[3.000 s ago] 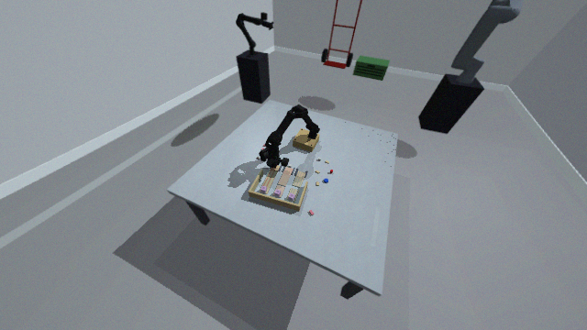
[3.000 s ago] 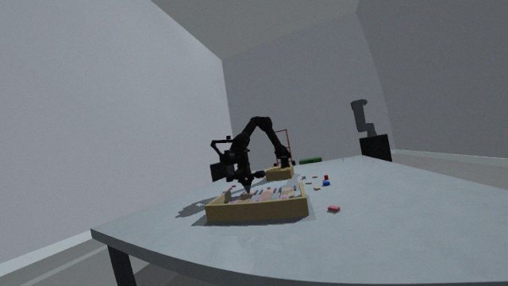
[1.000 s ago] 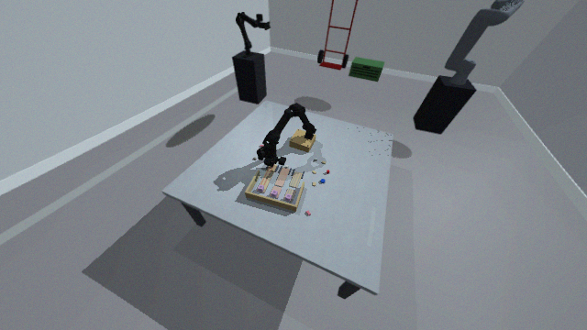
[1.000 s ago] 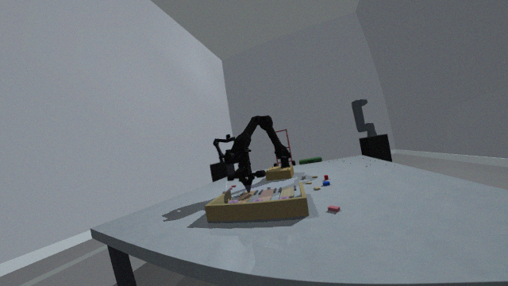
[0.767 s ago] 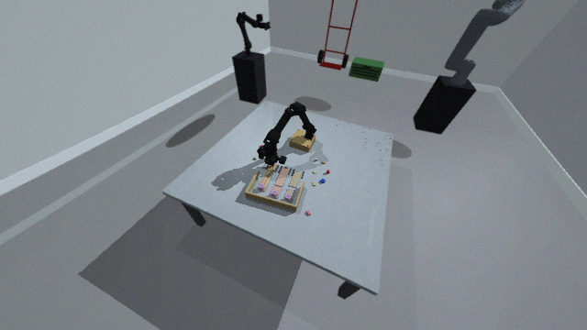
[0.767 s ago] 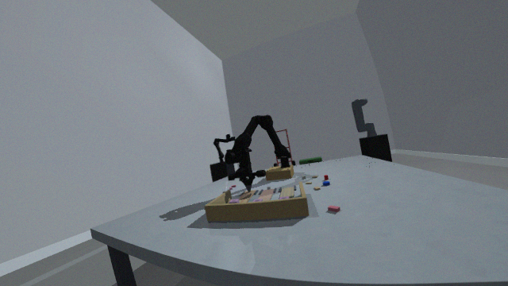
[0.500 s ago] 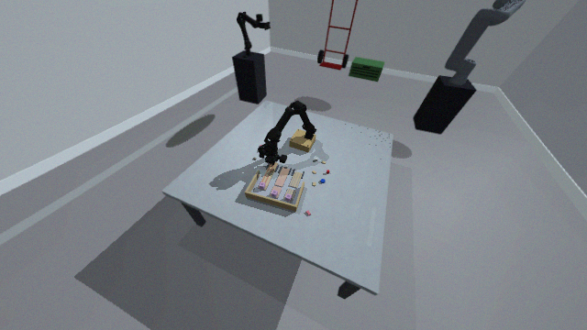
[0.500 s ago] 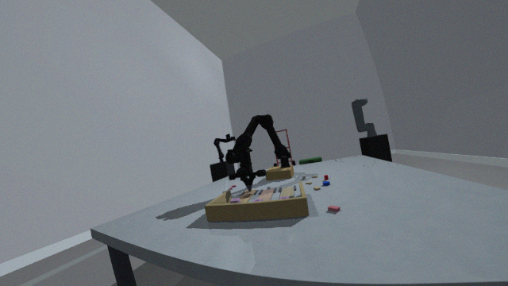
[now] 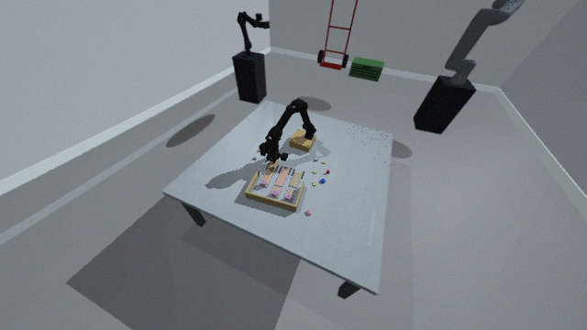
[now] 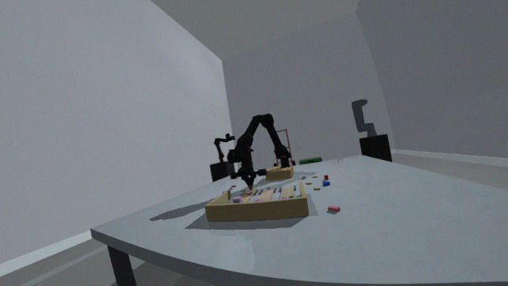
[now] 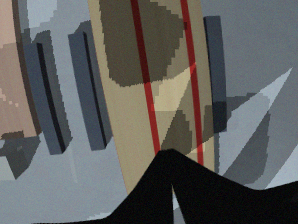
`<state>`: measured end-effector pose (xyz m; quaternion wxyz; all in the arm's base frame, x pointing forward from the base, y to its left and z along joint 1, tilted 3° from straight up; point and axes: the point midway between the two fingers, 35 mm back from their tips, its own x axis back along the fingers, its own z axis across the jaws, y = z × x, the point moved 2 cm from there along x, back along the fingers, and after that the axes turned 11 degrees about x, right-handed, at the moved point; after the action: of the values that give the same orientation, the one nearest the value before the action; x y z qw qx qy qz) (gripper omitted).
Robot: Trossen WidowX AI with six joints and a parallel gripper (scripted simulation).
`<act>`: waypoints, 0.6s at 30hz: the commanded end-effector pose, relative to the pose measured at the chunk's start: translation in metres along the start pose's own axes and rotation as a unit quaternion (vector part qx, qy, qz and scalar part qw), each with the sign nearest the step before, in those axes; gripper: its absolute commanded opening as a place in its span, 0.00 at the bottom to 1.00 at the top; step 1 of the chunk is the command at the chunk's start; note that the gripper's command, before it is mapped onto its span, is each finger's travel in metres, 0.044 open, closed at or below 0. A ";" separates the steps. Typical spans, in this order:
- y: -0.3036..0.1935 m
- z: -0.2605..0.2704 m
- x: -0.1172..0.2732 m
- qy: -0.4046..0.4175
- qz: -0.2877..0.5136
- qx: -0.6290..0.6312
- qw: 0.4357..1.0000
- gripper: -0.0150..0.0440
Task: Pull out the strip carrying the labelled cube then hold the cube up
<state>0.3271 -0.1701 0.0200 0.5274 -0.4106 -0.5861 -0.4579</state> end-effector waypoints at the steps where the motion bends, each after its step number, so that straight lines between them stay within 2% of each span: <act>1: -0.013 0.005 -0.006 0.008 0.011 -0.001 1.000 0.25; 18: -0.038 0.010 -0.006 0.008 0.012 -0.001 1.000 0.25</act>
<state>0.3013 -0.1715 0.0172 0.5276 -0.4110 -0.5863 -0.4571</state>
